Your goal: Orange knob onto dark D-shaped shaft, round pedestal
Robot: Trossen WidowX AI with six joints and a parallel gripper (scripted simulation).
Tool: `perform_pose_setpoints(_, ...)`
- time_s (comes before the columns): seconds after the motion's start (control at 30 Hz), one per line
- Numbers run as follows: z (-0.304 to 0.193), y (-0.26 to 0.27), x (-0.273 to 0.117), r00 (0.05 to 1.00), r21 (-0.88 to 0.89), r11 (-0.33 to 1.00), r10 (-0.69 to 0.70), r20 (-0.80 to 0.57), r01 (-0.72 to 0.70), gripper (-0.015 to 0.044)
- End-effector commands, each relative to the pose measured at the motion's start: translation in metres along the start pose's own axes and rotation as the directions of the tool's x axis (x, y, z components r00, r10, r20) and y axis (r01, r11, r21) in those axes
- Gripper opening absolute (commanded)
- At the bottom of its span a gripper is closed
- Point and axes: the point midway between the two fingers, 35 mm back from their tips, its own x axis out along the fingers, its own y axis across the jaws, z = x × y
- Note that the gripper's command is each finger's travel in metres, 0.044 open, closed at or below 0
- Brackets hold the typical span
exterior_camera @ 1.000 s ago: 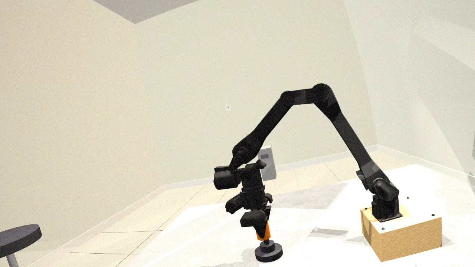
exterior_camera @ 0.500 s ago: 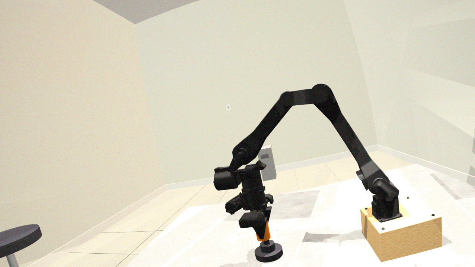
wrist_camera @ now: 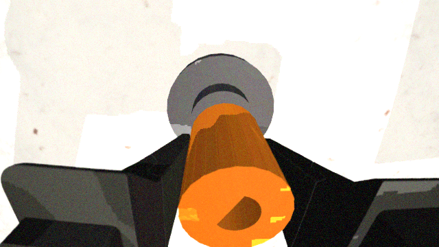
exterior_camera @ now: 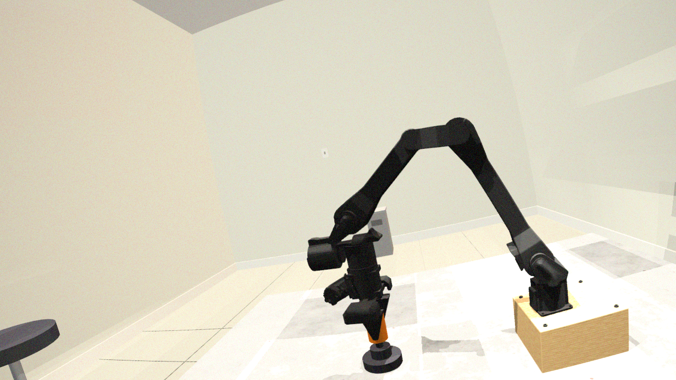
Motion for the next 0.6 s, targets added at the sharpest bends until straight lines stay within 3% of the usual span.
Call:
perform_pose_setpoints(0.0, 0.0004, 0.0001, 0.0003, 1.000, 0.001, 1.000, 0.000, 0.003, 0.000, 0.0000)
perform_pose_setpoints(0.57, 0.0028, 0.0007, -0.0019, 1.000, 0.001, 1.000, 0.000, 0.003, 0.000, 0.0000)
